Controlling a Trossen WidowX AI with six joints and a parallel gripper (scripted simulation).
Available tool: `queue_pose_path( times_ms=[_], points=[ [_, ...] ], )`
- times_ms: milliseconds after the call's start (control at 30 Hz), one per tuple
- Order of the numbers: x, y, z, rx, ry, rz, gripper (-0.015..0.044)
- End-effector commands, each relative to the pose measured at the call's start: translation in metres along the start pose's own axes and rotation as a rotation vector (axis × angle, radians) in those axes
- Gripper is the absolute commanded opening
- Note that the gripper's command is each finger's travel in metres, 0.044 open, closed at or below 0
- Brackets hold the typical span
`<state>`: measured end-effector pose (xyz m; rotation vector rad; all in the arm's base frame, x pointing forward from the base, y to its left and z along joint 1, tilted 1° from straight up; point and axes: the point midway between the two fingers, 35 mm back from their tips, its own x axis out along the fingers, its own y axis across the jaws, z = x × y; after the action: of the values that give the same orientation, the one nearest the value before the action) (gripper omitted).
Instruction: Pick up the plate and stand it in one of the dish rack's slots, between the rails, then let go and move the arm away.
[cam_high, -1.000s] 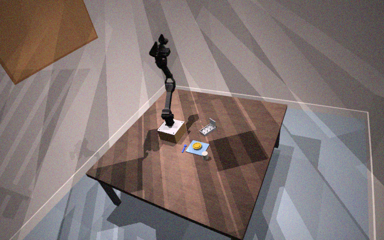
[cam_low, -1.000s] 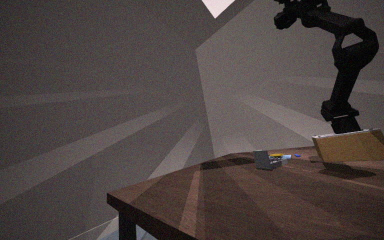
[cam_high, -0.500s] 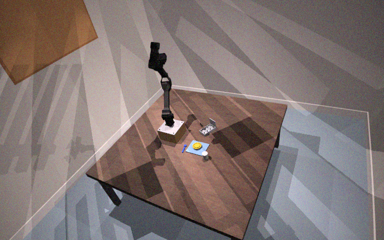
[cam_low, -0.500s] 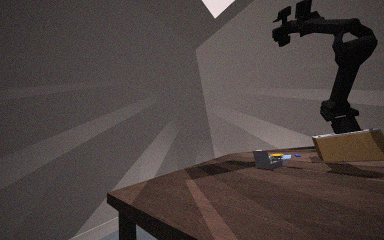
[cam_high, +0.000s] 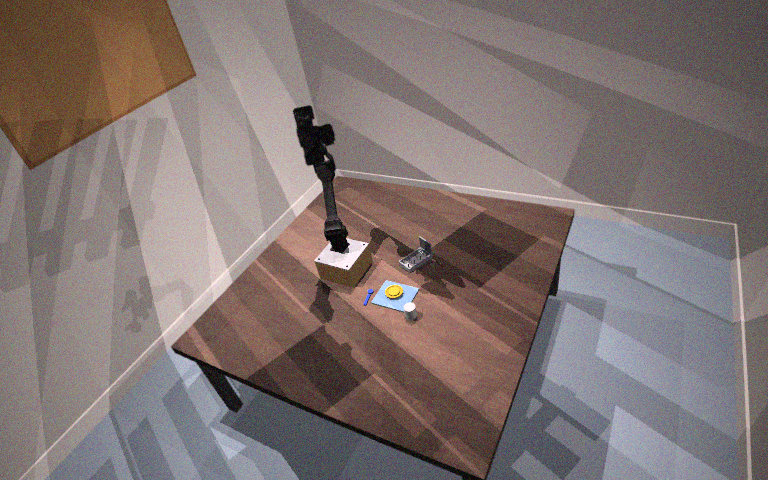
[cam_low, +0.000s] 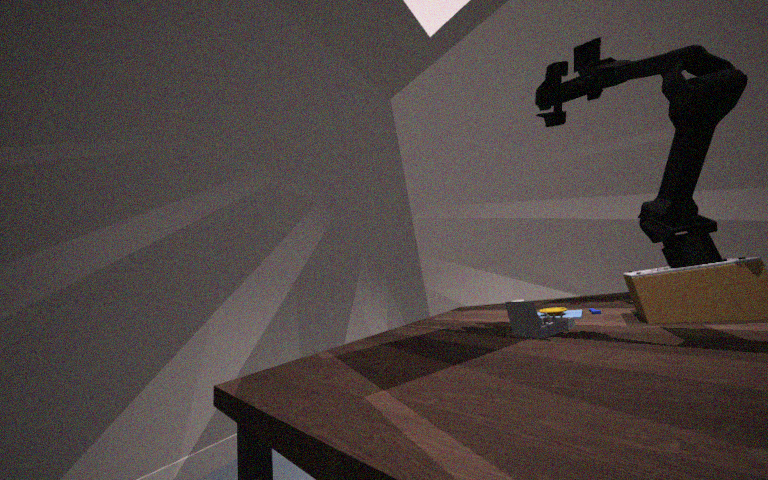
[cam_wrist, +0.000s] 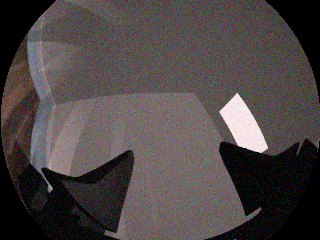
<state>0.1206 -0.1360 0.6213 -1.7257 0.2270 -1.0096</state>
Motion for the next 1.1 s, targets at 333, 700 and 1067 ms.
queue_pose_path(
  times_ms=[333,700,1067],
  points=[
    [0.037,0.113,0.018,0.341,-0.044,0.333,0.0400],
    [0.045,0.204,0.053,0.558,-0.046,0.629,0.0400],
    [0.030,0.290,0.094,0.694,0.005,0.953,0.0400]
  ],
)
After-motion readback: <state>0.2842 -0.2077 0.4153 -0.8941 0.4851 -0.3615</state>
